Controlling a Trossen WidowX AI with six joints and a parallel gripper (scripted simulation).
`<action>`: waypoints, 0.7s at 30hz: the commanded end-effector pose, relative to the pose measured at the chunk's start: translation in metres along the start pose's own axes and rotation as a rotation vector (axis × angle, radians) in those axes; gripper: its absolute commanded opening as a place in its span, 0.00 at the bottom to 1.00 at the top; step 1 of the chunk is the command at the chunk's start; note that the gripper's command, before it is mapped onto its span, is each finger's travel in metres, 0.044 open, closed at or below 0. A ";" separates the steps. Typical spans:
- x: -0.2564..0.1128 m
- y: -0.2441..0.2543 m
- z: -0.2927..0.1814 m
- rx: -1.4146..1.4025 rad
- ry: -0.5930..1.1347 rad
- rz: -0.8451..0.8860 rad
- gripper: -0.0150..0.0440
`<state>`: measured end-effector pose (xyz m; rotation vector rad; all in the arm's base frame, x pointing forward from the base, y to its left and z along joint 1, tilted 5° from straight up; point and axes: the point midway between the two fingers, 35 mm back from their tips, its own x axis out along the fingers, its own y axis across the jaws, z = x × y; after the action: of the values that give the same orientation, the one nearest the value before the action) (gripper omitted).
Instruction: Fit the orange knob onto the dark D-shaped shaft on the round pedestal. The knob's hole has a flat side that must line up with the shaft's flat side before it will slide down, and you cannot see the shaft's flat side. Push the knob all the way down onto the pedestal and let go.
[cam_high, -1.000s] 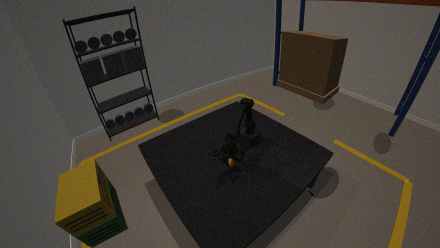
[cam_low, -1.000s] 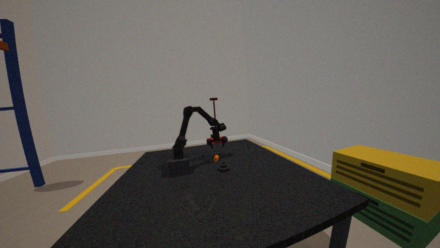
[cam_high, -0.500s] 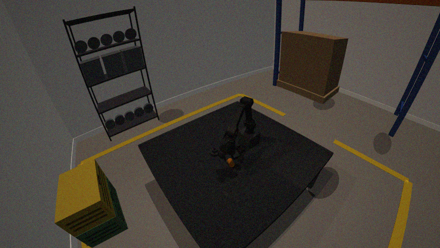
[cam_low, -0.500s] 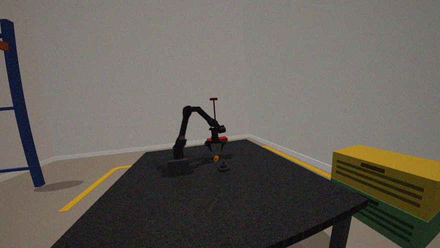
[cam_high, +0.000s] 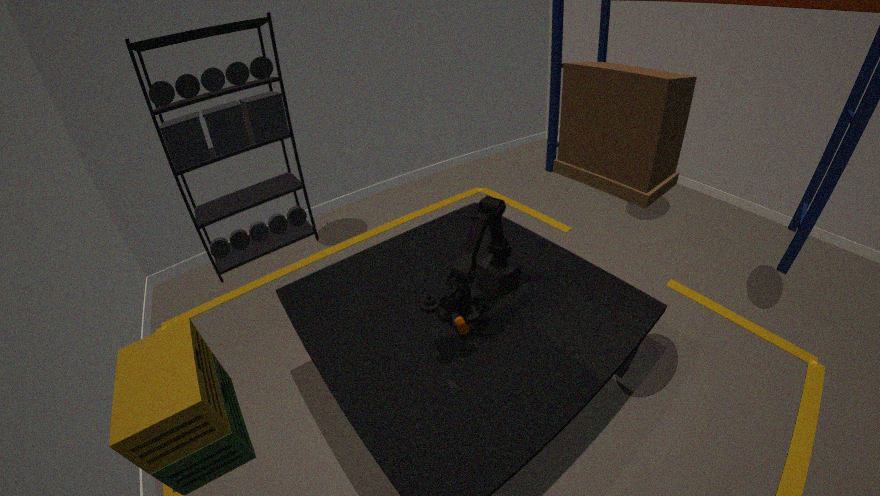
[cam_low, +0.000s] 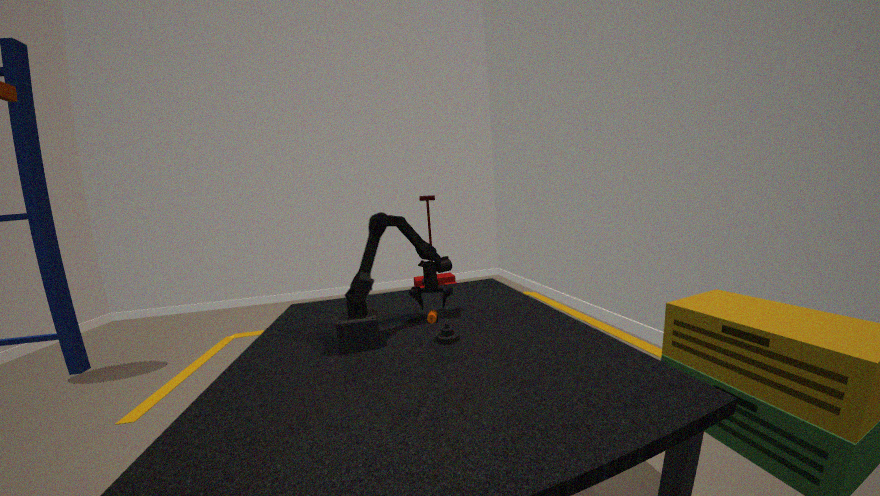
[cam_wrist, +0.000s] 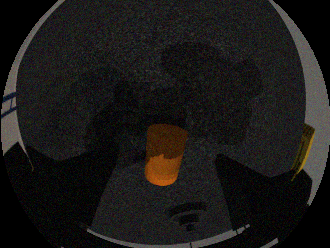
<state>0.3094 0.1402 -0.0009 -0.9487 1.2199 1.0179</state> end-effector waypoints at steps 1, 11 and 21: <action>0.010 0.002 -0.002 0.006 0.009 0.006 1.00; 0.026 0.002 -0.002 0.006 0.009 0.007 1.00; 0.036 0.003 -0.003 0.006 0.009 0.007 0.91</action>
<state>0.3094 0.1425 -0.0333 -0.9482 1.2249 1.0196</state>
